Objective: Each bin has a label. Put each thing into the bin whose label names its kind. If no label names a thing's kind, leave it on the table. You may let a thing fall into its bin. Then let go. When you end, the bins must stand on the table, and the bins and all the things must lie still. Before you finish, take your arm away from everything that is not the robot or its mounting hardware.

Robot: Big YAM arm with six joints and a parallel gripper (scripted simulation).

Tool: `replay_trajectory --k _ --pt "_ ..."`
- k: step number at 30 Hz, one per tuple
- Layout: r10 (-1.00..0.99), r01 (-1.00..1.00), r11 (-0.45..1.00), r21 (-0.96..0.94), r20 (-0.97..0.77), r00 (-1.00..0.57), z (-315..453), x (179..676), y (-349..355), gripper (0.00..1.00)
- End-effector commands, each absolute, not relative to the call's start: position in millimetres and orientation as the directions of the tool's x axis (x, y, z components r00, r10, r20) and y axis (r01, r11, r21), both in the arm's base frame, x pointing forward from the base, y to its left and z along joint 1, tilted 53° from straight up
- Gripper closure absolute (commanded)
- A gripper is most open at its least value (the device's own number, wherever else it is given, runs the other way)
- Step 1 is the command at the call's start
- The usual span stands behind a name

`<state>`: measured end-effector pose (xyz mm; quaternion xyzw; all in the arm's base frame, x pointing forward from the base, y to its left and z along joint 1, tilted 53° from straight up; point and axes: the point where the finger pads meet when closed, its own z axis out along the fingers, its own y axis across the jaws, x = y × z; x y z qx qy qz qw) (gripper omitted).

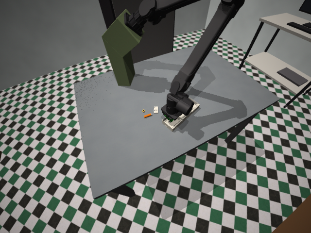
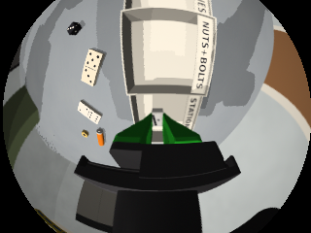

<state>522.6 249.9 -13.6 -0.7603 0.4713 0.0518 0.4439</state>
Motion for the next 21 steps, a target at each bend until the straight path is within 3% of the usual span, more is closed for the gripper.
replay_trajectory --k 1,4,5,21 --pt "-0.674 -0.771 -0.148 -0.62 -0.507 0.538 -13.2 526.3 249.3 0.91" --pt "-0.674 -0.773 -0.15 -0.616 -0.509 0.536 -11.1 525.4 250.0 0.91" --pt "-0.673 -0.762 -0.151 -0.63 -0.498 0.546 -8.7 526.3 246.7 0.72" --pt "-0.673 -0.762 -0.151 -0.63 -0.498 0.546 -7.8 526.5 246.6 0.72"
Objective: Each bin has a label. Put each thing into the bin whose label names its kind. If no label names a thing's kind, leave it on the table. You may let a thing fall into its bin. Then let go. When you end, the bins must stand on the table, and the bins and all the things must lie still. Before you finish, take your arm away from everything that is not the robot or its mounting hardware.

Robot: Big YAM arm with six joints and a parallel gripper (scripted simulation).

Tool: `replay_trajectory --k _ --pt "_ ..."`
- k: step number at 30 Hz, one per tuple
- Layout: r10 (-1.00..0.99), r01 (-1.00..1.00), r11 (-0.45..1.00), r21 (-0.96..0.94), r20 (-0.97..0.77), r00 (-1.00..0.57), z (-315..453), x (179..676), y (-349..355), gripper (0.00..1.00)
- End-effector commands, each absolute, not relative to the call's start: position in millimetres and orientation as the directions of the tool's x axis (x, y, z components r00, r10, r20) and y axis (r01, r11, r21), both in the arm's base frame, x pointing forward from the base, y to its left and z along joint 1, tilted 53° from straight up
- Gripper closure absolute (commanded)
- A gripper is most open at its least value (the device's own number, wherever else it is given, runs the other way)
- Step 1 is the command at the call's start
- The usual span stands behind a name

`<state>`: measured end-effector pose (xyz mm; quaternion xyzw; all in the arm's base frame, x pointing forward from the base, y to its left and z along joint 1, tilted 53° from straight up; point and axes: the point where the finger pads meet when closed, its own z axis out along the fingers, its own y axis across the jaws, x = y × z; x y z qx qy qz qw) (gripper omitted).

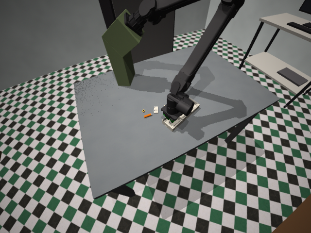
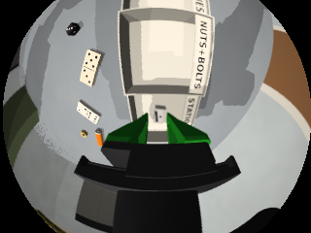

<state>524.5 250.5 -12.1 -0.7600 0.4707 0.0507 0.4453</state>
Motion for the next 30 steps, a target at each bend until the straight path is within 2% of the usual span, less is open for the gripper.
replay_trajectory --k 1,13,19,27,30 --pt "-0.673 -0.762 -0.151 -0.63 -0.498 0.546 -7.7 526.5 246.6 0.72" --pt "-0.682 -0.778 -0.154 -0.609 -0.504 0.53 -11.7 517.6 229.2 0.72" --pt "-0.667 -0.755 -0.163 -0.636 -0.493 0.559 11.1 515.4 233.5 0.72" --pt "-0.679 -0.757 -0.145 -0.637 -0.492 0.544 25.2 512.4 205.0 0.72" --pt "-0.664 -0.769 -0.176 -0.615 -0.502 0.554 9.7 503.0 223.0 0.72"
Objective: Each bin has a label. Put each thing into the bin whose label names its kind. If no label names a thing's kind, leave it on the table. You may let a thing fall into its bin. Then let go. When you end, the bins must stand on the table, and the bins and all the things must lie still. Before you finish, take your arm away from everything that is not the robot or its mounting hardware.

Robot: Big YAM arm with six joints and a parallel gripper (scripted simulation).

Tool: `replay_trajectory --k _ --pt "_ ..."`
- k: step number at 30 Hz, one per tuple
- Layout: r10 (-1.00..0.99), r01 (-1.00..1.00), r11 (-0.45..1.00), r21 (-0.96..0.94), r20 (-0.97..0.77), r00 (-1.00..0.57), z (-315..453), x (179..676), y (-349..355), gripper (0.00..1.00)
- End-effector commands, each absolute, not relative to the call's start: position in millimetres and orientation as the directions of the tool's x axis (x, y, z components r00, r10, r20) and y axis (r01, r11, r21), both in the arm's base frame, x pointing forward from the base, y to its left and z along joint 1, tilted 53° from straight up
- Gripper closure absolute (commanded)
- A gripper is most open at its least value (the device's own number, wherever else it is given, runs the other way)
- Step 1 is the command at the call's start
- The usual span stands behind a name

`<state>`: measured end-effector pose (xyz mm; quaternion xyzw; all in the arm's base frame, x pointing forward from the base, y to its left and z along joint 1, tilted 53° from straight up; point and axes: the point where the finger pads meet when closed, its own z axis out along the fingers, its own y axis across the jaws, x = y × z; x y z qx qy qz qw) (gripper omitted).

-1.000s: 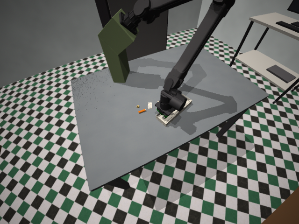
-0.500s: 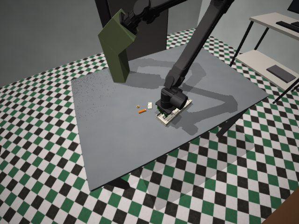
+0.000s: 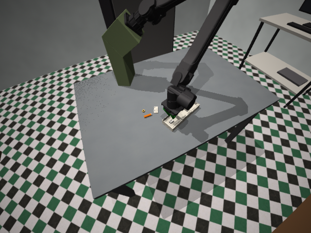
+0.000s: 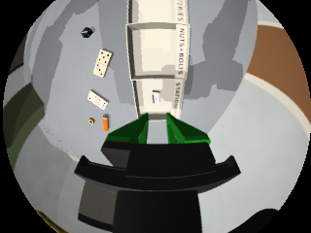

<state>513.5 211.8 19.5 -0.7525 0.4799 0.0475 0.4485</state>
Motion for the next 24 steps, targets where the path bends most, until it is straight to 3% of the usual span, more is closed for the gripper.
replay_trajectory --k 1,24 --pt "-0.664 -0.769 -0.176 -0.615 -0.502 0.554 9.2 503.9 223.4 0.72" --pt "-0.677 -0.768 -0.156 -0.622 -0.499 0.542 7.7 508.7 210.7 0.72"
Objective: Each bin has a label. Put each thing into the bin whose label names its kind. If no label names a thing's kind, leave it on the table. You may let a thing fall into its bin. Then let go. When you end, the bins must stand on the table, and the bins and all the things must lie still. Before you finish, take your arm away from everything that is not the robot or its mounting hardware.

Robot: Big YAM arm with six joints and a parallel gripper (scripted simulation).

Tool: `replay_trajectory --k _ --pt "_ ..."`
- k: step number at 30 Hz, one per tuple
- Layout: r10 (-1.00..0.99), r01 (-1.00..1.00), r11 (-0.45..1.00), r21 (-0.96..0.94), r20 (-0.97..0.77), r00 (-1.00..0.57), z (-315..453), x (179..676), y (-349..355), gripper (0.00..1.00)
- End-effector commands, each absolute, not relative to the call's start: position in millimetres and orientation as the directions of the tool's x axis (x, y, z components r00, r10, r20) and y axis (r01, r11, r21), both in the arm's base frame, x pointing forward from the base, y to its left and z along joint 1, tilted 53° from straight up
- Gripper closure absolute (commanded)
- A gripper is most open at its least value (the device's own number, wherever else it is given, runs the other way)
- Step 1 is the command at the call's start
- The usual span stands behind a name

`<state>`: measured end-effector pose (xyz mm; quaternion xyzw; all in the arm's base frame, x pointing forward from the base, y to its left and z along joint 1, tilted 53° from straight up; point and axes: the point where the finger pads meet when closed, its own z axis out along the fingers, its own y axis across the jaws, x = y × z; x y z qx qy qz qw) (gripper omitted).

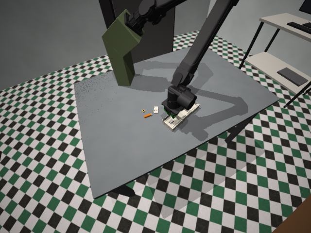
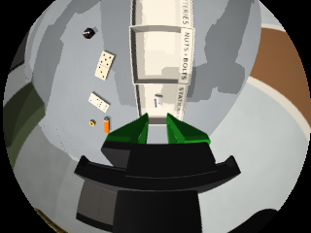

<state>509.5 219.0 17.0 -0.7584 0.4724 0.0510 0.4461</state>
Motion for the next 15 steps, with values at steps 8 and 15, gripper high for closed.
replay_trajectory --k 8,15 --pt "-0.694 -0.851 -0.019 -0.524 -0.606 0.389 -17.1 489.7 191.7 0.7" --pt "-0.684 -0.912 0.114 -0.393 -0.697 0.215 -53.8 458.3 172.0 0.7"
